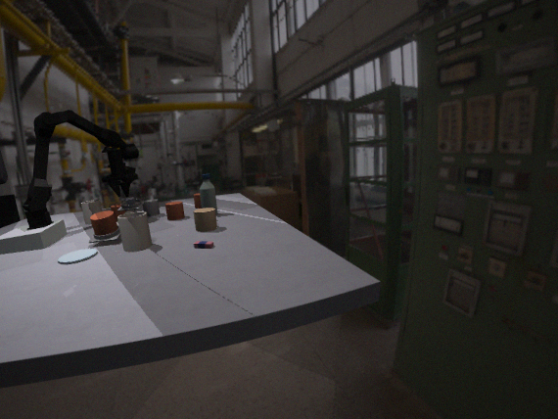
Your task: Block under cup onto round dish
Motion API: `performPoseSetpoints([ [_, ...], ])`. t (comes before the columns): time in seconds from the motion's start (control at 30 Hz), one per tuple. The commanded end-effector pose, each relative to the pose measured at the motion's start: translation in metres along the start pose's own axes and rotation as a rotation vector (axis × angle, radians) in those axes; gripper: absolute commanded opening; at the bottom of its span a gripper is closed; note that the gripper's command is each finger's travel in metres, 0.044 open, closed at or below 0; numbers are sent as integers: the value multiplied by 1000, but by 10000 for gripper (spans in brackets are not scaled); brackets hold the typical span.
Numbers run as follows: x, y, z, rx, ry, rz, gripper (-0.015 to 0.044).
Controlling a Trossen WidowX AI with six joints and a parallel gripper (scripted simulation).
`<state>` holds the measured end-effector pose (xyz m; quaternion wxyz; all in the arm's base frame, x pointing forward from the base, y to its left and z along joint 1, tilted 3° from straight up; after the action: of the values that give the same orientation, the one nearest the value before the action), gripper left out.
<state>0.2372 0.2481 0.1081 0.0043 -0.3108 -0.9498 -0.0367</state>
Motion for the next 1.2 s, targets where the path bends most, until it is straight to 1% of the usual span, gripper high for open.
performPoseSetpoints([
  [0.0,-10,-1,-5,-4,-9,161,260],
  [0.43,-33,-6,-13,4,-29,607,260],
  [0.57,-49,-11,-21,-21,-39,722,260],
  [1.17,-75,-20,-30,-22,-53,1240,260],
])
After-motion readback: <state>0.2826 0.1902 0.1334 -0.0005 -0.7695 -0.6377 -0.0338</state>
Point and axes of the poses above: the point midway between the two fingers, 35 mm back from their tips, its own z axis out along the fingers, its own x axis across the jaws, y = z × x, the point moved 4 cm from there along -z, back along the fingers, and after that the axes turned 1 degree about -z, right-handed, at the moved point
